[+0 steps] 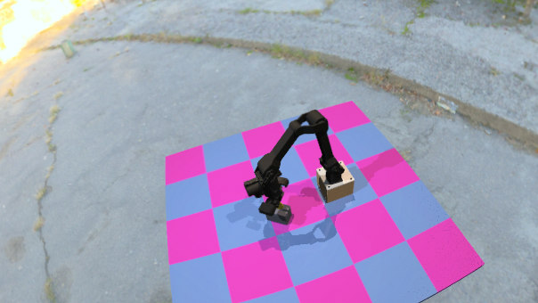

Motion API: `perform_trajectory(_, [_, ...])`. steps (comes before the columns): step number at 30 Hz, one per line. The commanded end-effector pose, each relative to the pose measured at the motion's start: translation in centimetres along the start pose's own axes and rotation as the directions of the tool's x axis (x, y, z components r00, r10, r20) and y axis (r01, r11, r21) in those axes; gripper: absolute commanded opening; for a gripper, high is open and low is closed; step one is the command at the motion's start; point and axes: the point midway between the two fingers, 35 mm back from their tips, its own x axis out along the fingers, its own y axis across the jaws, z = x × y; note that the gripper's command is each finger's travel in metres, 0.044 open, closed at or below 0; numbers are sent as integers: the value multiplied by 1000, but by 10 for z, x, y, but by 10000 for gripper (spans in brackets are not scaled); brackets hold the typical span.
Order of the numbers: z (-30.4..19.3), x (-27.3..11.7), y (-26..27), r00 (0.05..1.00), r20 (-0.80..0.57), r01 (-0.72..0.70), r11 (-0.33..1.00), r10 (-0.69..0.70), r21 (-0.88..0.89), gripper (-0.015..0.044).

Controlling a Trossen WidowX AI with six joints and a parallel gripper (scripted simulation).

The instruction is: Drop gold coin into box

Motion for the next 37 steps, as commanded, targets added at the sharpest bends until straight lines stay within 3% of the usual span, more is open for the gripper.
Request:
perform_trajectory(1, [0, 0, 0, 1000, 0, 0, 1000, 0, 0, 105])
perform_trajectory(3, [0, 0, 0, 1000, 0, 0, 1000, 0, 0, 157])
perform_trajectory(12, [0, 0, 0, 1000, 0, 0, 1000, 0, 0, 161])
perform_trajectory(21, [0, -20, 0, 1000, 0, 1, 1000, -1, 0, 397])
perform_trajectory(23, [-1, -40, -1, 1000, -3, 3, 1000, -3, 0, 440])
perform_trajectory(26, [-3, -62, -3, 1000, -6, 6, 1000, -6, 0, 440])
perform_trajectory(37, [-3, -62, -3, 1000, -6, 6, 1000, -6, 0, 440])
